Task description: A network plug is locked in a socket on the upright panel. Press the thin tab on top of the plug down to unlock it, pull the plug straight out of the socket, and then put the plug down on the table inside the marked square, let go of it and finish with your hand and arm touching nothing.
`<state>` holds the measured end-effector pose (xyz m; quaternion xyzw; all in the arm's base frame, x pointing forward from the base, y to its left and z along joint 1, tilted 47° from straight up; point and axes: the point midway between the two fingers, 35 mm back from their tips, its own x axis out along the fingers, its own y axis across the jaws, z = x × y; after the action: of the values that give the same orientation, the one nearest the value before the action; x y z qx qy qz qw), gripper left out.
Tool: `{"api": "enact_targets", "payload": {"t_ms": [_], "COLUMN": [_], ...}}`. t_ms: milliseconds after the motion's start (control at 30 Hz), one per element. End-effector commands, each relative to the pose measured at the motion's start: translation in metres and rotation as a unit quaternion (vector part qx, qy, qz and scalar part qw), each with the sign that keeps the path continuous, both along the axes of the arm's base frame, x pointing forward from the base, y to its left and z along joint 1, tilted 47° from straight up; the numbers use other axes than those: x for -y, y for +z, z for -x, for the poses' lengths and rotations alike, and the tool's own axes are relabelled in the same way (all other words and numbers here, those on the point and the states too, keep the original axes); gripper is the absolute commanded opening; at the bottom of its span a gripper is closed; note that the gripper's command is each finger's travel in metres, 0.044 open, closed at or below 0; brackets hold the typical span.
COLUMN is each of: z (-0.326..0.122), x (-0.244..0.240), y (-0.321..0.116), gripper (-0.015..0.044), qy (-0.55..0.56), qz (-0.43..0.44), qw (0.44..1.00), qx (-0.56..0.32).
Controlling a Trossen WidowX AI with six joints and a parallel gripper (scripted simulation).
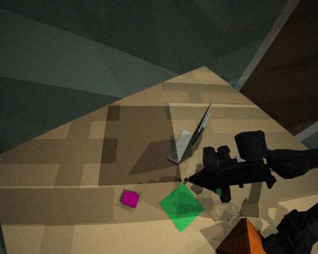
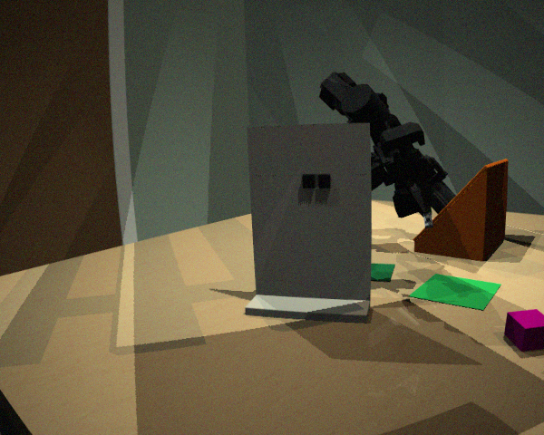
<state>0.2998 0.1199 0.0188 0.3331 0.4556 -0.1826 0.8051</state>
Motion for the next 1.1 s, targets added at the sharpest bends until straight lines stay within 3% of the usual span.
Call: {"api": "enact_targets", "payload": {"t_ms": [0,800,1067], "z": [0.008,0.047,0.049], "x": [-0.001,-0.003,-0.002], "y": [-0.016,-0.065,-0.069], "gripper": [0.0000,0.0000,0.0000], "qy": [-0.020,-0.088,-0.090], "qz": [0.029,0.175,0.182], "qw": [0.999,0.979,0.977], "qx": [-0.006,0.059,0.067]}}
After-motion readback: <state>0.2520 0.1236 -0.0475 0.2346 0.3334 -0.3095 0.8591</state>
